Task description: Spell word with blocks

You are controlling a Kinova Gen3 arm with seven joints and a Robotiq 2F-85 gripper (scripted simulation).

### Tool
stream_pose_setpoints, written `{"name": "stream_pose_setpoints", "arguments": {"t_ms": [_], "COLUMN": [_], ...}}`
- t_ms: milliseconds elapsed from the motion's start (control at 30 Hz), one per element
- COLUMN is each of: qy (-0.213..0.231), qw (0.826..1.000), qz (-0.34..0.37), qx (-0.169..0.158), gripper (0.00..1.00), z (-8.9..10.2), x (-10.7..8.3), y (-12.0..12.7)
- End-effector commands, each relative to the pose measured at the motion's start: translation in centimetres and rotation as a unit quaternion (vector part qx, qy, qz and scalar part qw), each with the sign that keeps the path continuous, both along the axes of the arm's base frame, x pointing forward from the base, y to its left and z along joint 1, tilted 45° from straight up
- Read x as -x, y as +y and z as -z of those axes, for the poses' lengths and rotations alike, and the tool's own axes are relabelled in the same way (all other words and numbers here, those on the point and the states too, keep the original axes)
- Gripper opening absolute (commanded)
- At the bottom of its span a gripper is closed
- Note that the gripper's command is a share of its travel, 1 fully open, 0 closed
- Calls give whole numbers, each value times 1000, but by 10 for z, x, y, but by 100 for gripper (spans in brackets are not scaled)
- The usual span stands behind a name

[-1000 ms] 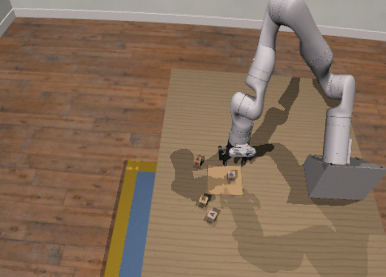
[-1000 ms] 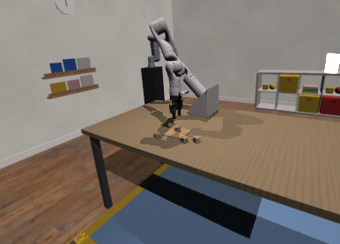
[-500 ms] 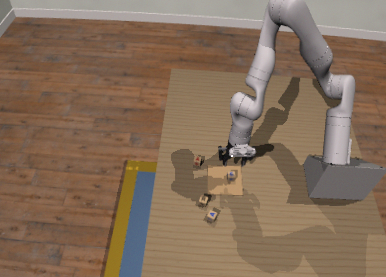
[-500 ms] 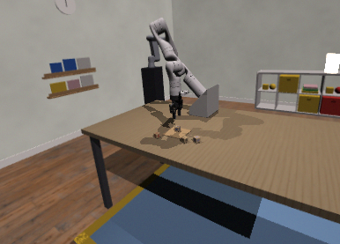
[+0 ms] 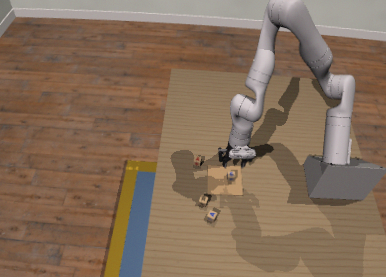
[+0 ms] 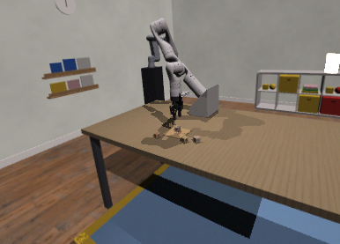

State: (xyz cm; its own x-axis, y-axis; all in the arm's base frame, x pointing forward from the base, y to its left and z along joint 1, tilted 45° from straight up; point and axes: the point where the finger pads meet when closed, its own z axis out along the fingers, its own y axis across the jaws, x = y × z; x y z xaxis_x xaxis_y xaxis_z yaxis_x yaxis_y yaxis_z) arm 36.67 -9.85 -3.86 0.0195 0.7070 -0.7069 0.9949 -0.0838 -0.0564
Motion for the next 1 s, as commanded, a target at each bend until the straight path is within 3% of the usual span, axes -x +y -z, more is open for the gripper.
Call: {"name": "stream_pose_setpoints", "arguments": {"t_ms": [0, 967], "qy": [-1, -2], "qw": [1000, 1000], "qz": [2, 1], "qx": [2, 2], "gripper": [67, 67], "z": [3, 28], "x": [1, 5], "y": [-6, -30]}}
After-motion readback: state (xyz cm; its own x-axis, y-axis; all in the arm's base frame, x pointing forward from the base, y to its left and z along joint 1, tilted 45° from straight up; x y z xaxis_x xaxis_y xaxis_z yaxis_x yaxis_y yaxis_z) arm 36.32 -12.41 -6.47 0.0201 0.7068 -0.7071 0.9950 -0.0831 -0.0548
